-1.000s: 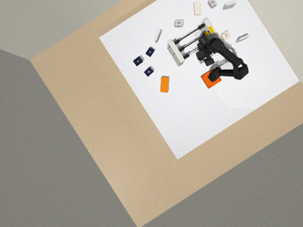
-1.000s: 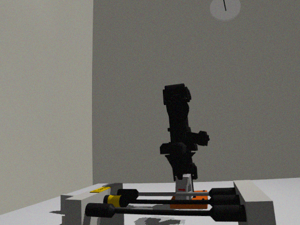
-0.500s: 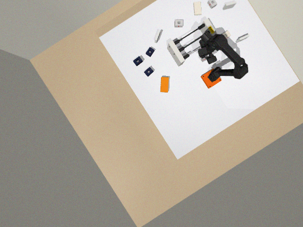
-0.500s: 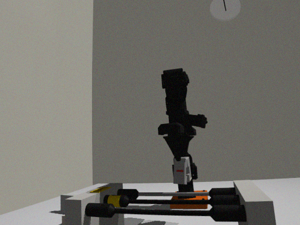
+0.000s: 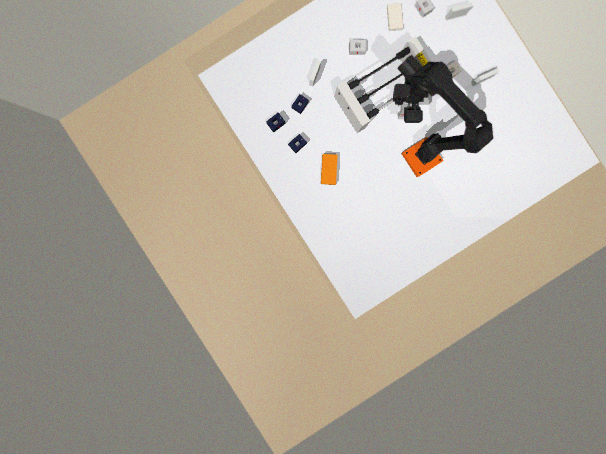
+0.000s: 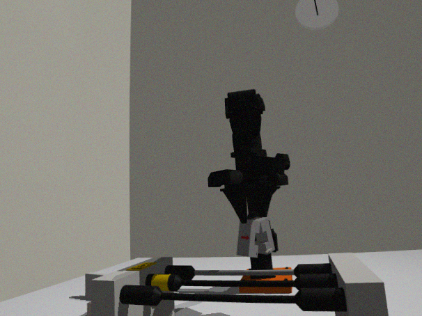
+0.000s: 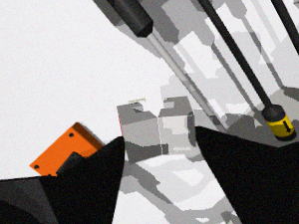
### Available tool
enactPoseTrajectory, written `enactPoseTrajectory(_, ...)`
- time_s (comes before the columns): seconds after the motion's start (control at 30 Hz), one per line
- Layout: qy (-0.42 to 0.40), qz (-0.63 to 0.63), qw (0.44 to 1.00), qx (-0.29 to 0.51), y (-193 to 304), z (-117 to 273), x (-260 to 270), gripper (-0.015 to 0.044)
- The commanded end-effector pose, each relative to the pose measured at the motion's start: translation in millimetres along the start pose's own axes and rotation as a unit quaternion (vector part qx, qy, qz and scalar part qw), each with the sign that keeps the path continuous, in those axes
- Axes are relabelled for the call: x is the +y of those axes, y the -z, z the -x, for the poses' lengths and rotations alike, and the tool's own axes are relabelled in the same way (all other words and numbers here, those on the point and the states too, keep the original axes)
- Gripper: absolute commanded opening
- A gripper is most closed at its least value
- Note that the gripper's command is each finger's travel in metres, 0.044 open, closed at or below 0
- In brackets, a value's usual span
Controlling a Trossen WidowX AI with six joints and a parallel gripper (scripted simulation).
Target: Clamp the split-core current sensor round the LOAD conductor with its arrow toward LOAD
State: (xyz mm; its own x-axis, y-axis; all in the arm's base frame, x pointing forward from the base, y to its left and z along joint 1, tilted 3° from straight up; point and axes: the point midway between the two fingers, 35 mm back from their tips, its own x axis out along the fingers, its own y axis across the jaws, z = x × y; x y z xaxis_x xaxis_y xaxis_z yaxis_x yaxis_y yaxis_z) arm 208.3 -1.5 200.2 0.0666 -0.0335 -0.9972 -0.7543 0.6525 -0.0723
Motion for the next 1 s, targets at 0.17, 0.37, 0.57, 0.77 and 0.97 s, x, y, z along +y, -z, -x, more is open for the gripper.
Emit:
enactPoseTrajectory(0.17, -0.002, -0.166, 0.986, -0.003, -9.7, 4.0, -12.8, 0.0)
enactPoseTrajectory(0.37, -0.002, -0.271, 0.963, -0.003, -15.3, 5.3, -21.4, 0.0)
enactPoseTrajectory(0.57, -0.002, -0.372, 0.928, -0.003, -20.9, 6.3, -30.1, 0.0)
enactPoseTrajectory(0.77, -0.002, -0.469, 0.883, -0.003, -26.5, 6.8, -38.9, 0.0)
enactPoseTrajectory(0.97, -0.002, -0.561, 0.828, -0.004, -31.9, 7.0, -47.8, 0.0)
